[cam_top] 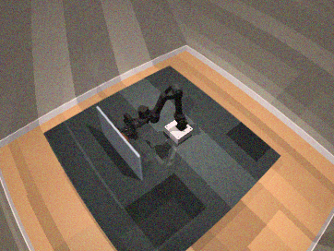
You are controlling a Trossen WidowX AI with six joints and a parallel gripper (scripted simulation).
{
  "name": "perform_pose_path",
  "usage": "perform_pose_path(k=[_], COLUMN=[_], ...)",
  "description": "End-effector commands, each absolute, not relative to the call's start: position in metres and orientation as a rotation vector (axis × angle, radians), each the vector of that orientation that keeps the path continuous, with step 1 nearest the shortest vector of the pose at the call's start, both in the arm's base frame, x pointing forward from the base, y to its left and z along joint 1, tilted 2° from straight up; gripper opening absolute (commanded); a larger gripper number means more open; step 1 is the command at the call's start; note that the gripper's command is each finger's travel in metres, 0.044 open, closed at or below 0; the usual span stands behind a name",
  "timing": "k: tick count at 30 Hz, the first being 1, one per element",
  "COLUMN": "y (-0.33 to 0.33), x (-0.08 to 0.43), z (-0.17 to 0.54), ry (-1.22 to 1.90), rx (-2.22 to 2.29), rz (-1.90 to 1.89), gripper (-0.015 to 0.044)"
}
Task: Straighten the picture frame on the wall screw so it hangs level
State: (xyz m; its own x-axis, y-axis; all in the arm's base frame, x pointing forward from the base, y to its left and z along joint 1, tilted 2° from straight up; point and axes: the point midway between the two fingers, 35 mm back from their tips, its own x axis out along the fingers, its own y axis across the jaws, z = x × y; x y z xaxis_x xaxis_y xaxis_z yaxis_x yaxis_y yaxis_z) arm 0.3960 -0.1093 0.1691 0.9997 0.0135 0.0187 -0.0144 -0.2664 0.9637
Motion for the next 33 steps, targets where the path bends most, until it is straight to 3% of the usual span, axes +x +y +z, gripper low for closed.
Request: perform_pose_path(k=[1,33], y=[-0.1088,-0.1031], x=[0.3959,0.3958], z=[0.1717,0.1741], ry=[-0.006,-0.006], rx=[1.839,1.839], rz=[0.034,0.034], gripper=[0.0000,0.0000])
